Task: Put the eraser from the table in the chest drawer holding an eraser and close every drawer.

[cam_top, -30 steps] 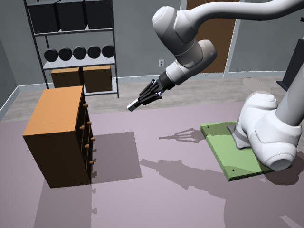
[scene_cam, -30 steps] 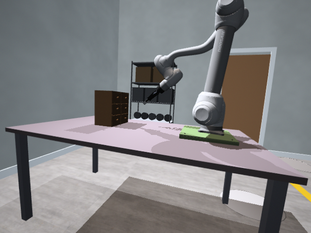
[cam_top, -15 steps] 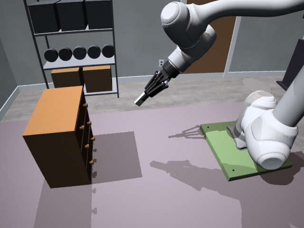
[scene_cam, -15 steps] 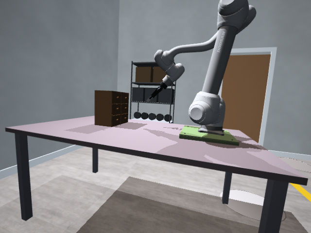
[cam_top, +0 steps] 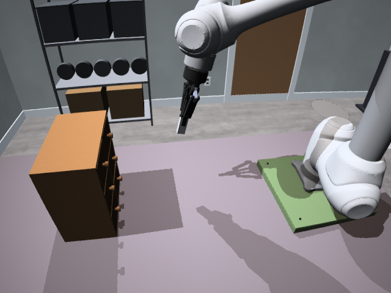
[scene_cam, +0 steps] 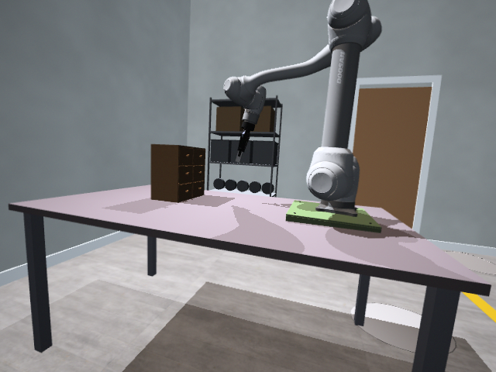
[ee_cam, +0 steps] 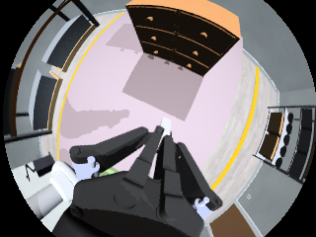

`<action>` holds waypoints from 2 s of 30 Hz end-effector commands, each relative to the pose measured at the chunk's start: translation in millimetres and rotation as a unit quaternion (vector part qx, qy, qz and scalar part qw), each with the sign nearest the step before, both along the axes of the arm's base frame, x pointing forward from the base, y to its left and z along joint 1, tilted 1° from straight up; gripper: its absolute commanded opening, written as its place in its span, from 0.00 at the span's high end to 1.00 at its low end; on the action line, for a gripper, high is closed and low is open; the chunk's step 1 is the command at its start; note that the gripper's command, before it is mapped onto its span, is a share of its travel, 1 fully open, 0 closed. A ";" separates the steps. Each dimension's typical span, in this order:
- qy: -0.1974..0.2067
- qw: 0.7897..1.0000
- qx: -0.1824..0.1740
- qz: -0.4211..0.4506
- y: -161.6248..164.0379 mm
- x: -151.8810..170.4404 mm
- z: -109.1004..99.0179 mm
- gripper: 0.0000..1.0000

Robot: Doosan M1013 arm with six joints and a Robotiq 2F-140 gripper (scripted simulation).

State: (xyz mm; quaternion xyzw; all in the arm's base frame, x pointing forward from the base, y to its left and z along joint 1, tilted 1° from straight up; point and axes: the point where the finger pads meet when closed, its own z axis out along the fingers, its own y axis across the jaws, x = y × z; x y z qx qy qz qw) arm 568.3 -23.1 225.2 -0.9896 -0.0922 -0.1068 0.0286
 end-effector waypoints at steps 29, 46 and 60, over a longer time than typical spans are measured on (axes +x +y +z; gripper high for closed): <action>0.115 0.993 -0.037 -0.018 8.1 1.4 -2.1 0.00; 0.115 0.993 -0.037 -0.018 8.1 1.4 -2.1 0.00; 0.115 0.993 -0.037 -0.018 8.1 1.4 -2.1 0.00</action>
